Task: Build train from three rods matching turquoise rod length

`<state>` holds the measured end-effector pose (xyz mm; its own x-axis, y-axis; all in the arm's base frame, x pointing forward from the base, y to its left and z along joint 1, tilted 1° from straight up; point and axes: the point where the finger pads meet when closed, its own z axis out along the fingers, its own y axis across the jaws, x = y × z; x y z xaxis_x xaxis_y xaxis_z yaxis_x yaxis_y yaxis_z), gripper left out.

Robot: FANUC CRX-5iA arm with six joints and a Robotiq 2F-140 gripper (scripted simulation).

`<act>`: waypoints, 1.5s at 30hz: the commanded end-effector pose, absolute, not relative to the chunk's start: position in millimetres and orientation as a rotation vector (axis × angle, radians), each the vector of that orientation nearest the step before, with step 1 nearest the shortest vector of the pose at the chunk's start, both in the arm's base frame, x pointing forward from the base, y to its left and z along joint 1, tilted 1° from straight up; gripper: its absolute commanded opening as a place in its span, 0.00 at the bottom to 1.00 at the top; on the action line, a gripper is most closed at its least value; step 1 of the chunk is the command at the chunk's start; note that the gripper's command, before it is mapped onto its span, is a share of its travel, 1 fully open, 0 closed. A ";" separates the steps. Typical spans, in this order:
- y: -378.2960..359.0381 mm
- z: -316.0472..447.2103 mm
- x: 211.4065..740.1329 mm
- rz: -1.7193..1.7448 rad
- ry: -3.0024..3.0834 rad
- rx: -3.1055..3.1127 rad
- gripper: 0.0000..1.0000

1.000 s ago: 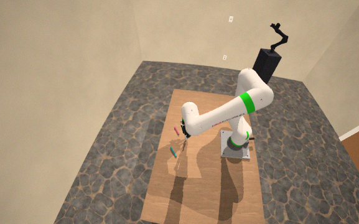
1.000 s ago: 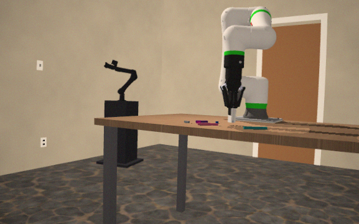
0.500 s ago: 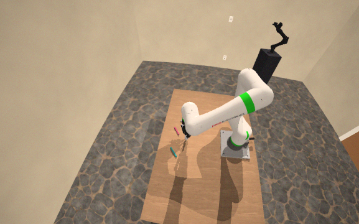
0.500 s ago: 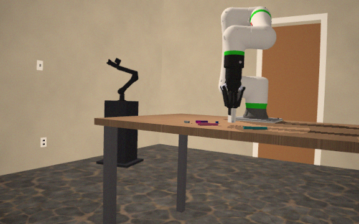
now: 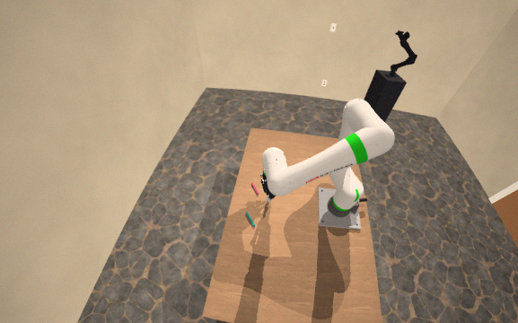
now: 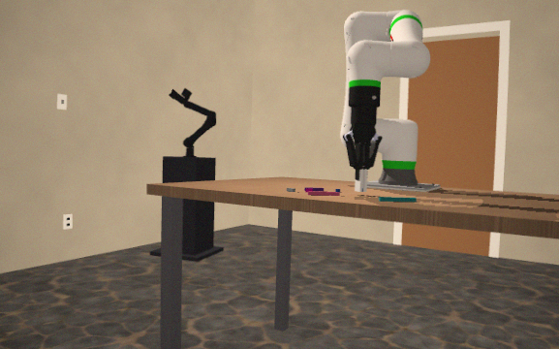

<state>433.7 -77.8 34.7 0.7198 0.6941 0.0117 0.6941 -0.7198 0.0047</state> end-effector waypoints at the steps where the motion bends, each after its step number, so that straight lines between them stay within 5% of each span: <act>1: -77.8 32.2 434.0 0.020 1.176 2.913 0.03; 45: -77.8 25.3 434.0 0.020 1.176 2.913 0.03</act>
<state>433.9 -77.7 25.2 0.7198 0.6941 0.0117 0.6941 -0.7198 0.0048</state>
